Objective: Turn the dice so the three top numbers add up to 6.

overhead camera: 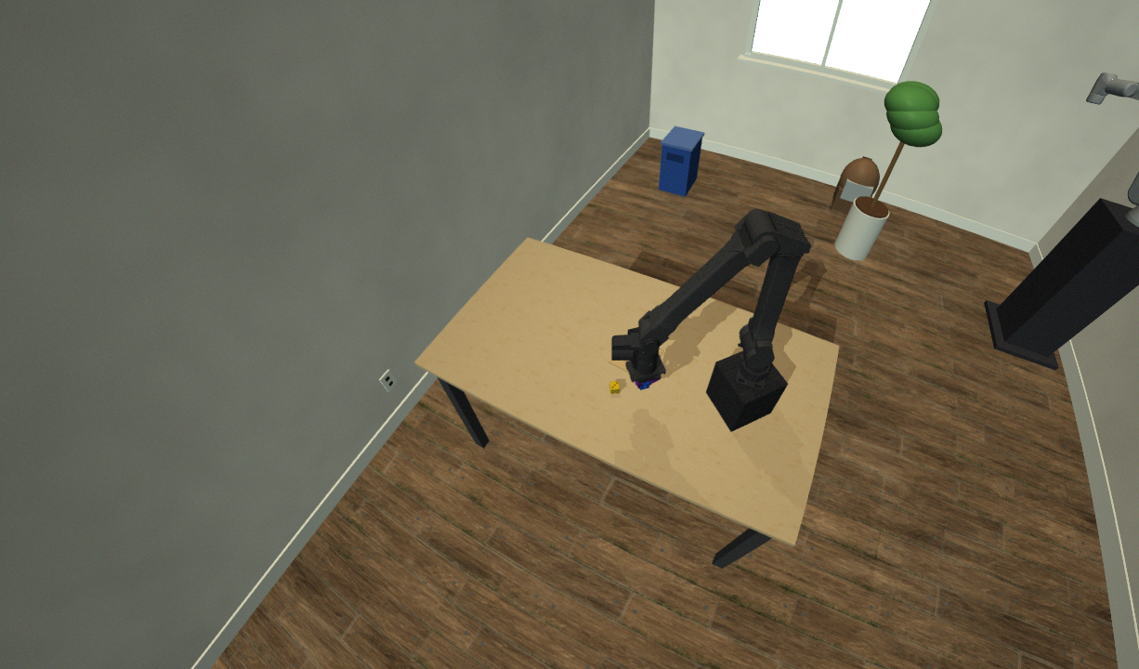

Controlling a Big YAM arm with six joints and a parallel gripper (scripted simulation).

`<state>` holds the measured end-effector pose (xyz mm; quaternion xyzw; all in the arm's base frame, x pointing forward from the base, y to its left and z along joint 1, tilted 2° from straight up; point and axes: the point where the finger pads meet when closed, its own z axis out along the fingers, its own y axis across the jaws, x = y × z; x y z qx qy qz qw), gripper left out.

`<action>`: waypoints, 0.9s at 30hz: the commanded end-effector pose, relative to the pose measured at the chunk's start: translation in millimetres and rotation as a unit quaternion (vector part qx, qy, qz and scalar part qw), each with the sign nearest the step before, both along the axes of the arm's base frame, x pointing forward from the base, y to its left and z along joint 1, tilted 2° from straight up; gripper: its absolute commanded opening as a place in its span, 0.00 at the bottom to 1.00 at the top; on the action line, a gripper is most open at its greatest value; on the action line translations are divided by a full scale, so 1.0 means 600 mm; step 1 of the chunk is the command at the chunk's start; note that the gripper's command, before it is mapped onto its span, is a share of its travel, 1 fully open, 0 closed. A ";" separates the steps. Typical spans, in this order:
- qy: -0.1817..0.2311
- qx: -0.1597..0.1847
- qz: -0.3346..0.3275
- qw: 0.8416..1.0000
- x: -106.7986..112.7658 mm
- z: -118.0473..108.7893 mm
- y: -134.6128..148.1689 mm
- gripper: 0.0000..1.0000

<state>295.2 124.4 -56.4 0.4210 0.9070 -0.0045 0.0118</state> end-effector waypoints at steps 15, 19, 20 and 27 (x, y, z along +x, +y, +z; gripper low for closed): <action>-0.011 -0.001 0.128 0.992 0.090 0.019 -0.072 0.26; -0.010 -0.003 0.179 0.984 0.110 0.022 -0.107 0.26; -0.010 -0.003 0.180 0.984 0.110 0.022 -0.108 0.26; -0.009 -0.009 0.278 0.961 0.142 0.026 -0.184 0.26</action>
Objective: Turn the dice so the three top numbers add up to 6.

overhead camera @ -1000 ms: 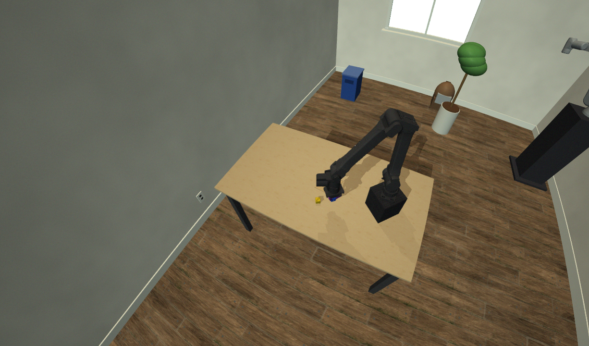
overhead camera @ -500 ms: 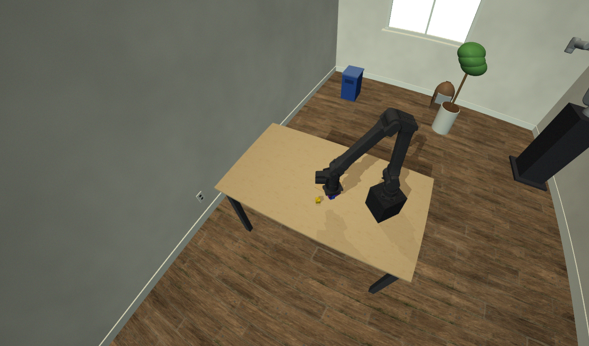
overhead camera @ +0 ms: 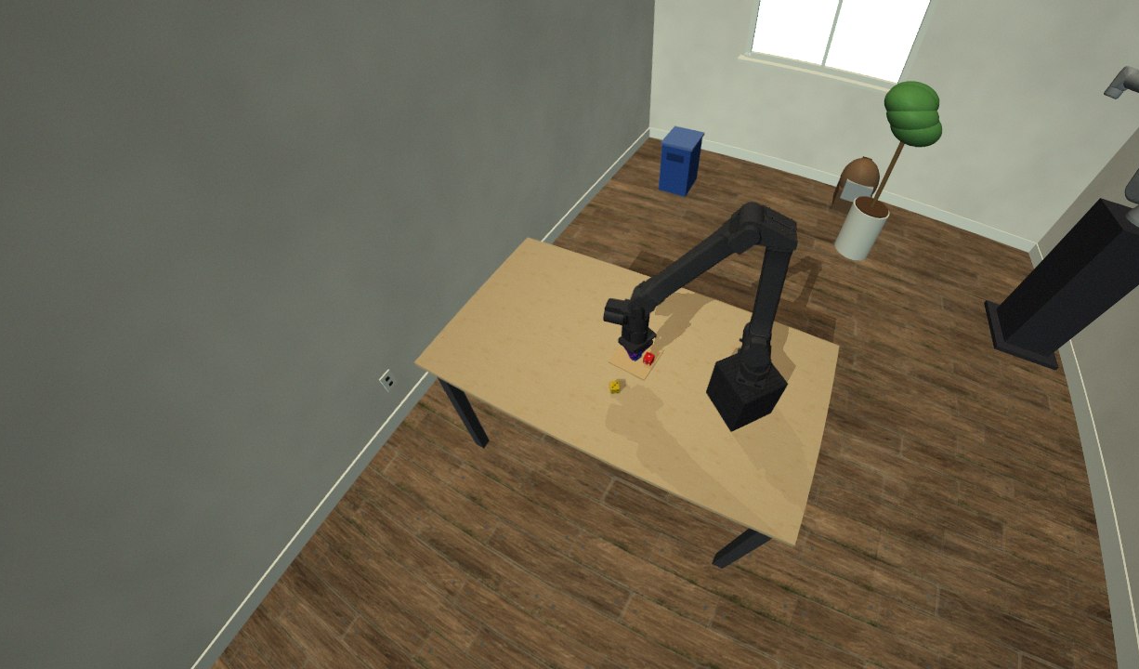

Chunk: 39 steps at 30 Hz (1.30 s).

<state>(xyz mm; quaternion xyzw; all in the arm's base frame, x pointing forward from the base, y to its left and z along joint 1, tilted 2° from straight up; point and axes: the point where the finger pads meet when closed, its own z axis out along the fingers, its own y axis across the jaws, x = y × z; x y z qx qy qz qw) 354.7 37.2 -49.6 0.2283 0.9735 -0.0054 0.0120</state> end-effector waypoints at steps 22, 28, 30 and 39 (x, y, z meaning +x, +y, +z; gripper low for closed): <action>-0.012 -0.009 0.189 0.982 0.054 0.022 -0.120 0.26; -0.008 -0.008 0.186 0.982 0.052 0.008 -0.120 0.26; -0.008 -0.008 0.186 0.982 0.050 0.004 -0.120 0.26; -0.005 -0.007 0.185 0.983 0.045 -0.038 -0.123 0.26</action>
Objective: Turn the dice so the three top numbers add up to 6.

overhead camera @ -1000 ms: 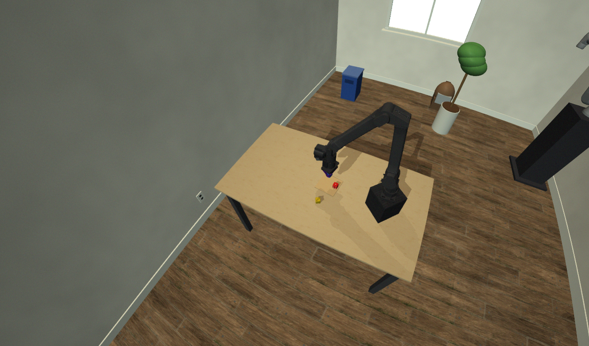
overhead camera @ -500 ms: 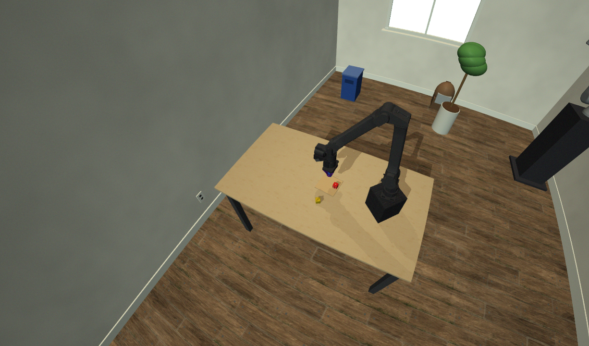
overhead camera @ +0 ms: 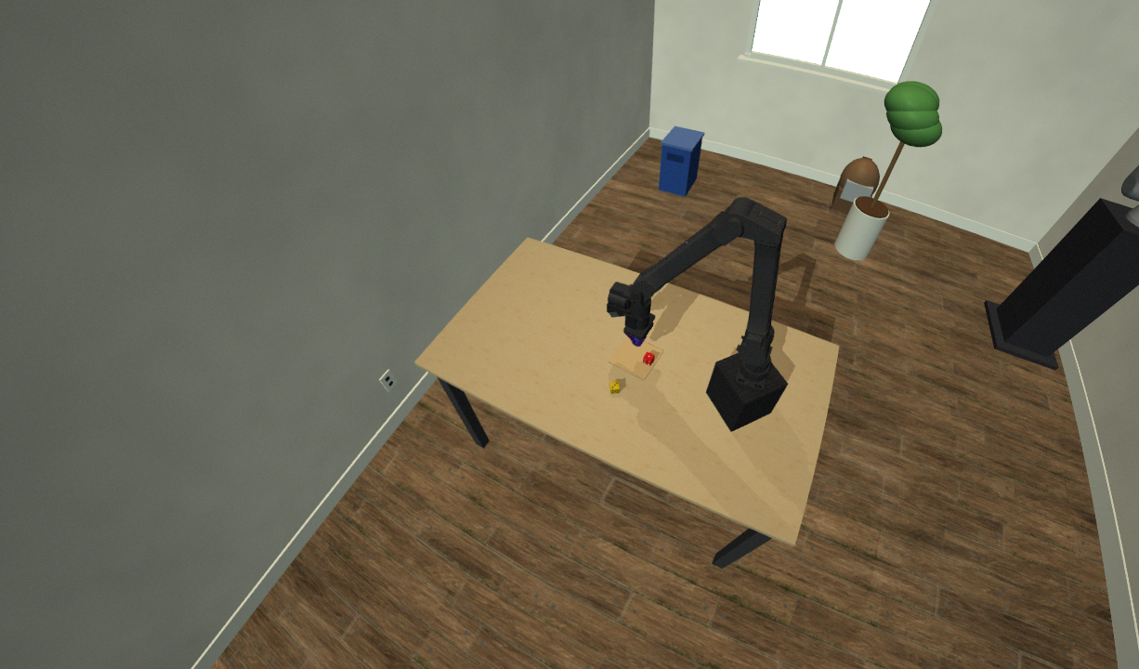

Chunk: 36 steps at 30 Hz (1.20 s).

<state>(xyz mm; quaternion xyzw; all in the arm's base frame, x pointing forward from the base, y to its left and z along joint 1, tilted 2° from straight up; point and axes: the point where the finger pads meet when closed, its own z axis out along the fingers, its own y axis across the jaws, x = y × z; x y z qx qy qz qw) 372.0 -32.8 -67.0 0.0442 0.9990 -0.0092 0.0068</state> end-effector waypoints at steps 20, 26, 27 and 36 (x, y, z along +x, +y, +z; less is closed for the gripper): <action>-0.025 -0.001 0.000 1.000 0.038 -0.113 -0.009 0.26; -0.036 -0.002 0.000 0.999 0.046 -0.102 -0.010 0.26; -0.025 -0.001 0.000 1.000 0.034 -0.112 -0.009 0.26; -0.025 -0.001 0.000 1.000 0.033 -0.112 -0.009 0.26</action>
